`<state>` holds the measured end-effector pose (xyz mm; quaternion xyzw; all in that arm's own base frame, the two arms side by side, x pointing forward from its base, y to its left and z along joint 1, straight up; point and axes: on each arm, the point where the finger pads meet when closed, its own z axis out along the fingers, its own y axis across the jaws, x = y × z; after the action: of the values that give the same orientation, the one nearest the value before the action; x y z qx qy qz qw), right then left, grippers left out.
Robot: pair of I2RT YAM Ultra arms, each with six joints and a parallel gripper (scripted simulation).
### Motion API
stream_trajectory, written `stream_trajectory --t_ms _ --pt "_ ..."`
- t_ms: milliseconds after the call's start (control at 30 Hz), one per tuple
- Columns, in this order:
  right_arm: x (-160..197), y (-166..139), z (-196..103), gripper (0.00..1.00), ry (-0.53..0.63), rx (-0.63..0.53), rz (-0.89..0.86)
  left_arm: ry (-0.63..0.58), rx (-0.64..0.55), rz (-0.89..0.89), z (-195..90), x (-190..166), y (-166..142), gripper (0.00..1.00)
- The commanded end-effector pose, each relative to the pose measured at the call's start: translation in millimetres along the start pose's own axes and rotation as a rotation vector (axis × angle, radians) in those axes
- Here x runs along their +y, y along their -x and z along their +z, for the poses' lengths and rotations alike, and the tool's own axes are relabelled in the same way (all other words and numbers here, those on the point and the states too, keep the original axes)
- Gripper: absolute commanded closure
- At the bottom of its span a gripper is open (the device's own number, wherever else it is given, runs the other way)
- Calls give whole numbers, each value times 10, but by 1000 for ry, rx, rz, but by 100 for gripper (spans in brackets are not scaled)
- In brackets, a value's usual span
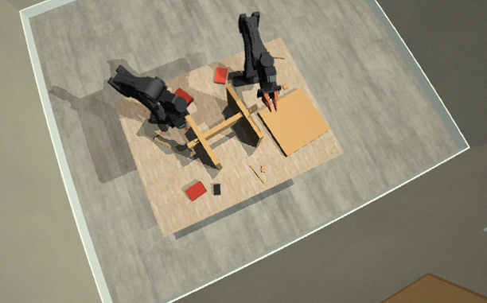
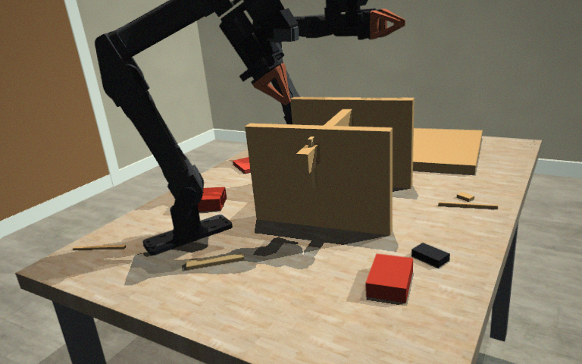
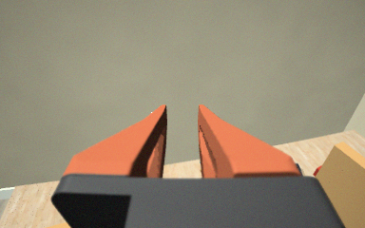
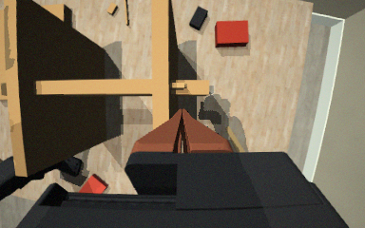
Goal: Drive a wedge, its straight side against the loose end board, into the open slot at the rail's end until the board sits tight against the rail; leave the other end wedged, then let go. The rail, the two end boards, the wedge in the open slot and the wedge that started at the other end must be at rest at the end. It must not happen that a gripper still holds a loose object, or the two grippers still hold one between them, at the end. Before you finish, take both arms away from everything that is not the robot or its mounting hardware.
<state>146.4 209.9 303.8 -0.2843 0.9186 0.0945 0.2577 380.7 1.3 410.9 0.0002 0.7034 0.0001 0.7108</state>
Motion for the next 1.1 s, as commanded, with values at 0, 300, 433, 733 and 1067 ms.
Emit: stream_trajectory --t_ms 0,300,433,733,1067 --pt "1 93 -30 100 -4 -21 9 0 -68 -3 -69 -18 265 79" --pt "-73 -64 92 100 -35 33 -1 0 -68 -3 -69 -18 265 79" --pt "-58 114 8 100 9 -63 28 0 -62 -4 -63 -19 249 79" --pt "-225 609 120 100 39 -243 106 -3 -46 -5 -46 -29 201 79" --pt "-785 1067 160 100 -16 -459 199 9 6 -8 26 28 -13 79"
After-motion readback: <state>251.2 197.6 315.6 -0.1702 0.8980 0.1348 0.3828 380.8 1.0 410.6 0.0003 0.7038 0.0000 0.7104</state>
